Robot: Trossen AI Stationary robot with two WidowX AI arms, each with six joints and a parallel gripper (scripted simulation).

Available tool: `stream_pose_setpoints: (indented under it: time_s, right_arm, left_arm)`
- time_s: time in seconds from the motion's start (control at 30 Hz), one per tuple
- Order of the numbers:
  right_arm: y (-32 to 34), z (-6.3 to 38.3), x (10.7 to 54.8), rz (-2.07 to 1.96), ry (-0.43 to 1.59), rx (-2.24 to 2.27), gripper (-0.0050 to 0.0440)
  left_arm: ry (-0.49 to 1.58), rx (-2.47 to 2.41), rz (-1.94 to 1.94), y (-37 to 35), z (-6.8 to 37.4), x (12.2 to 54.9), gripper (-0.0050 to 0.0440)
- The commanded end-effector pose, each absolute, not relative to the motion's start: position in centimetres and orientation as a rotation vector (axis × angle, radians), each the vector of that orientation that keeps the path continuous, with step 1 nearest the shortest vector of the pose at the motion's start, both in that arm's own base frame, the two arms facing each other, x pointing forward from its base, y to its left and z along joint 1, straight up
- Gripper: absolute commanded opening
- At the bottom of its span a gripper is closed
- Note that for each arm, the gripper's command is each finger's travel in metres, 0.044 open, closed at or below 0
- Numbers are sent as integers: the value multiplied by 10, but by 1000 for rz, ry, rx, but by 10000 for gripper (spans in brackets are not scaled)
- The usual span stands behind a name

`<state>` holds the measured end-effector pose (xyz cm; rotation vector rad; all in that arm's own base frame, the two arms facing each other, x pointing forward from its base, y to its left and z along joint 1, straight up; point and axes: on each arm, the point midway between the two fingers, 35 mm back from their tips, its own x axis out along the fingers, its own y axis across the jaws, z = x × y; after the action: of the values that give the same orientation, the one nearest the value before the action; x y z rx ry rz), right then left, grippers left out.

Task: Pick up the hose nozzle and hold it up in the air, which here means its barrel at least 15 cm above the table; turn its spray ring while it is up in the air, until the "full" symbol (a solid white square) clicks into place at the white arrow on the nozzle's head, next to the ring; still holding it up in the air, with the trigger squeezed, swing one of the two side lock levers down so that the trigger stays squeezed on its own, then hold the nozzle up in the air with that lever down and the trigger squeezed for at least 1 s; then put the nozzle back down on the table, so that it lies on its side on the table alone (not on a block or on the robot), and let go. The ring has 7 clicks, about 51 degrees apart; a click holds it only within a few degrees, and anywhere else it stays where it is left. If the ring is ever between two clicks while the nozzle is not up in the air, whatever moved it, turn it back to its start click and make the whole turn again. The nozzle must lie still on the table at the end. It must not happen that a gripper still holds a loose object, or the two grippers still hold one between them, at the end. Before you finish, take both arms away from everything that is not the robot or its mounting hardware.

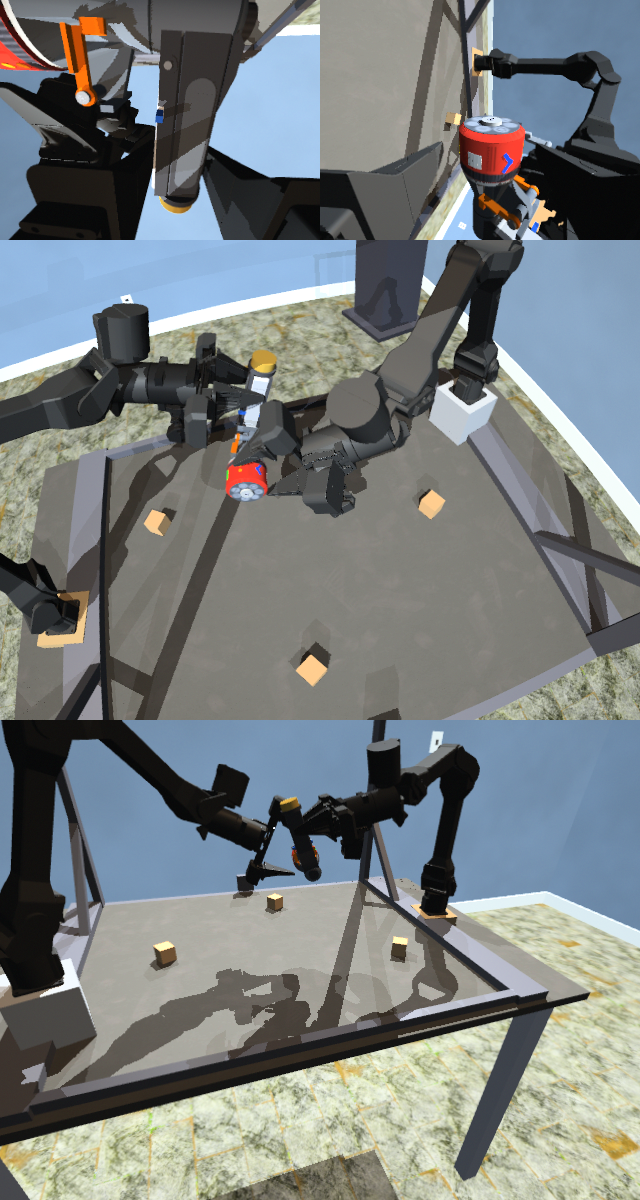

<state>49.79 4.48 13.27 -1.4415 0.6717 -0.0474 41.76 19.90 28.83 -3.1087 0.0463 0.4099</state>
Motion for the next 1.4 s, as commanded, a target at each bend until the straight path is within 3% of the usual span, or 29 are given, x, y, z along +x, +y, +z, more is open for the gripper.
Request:
stream_pose_setpoints:
  time_s: [0.0, 0.27, 0.3, 0.83, 1.37]
  right_arm:
    - [43, 138, 508, -57, 654, -1436, 410]
    - [40, 135, 515, -57, 654, -1437, 410]
    - [40, 135, 515, -57, 654, -1437, 0]
    - [40, 135, 515, -57, 654, -1437, 0]
    - [41, 123, 511, -275, 455, -1530, 0]
  left_arm:
    - [43, -3092, 350, 198, 307, 416, 167]
    - [43, -3092, 350, 198, 307, 416, 167]
    - [43, -3092, 350, 198, 307, 416, 167]
    - [43, -3092, 350, 198, 307, 416, 167]
    - [43, -3092, 350, 198, 307, 416, 167]
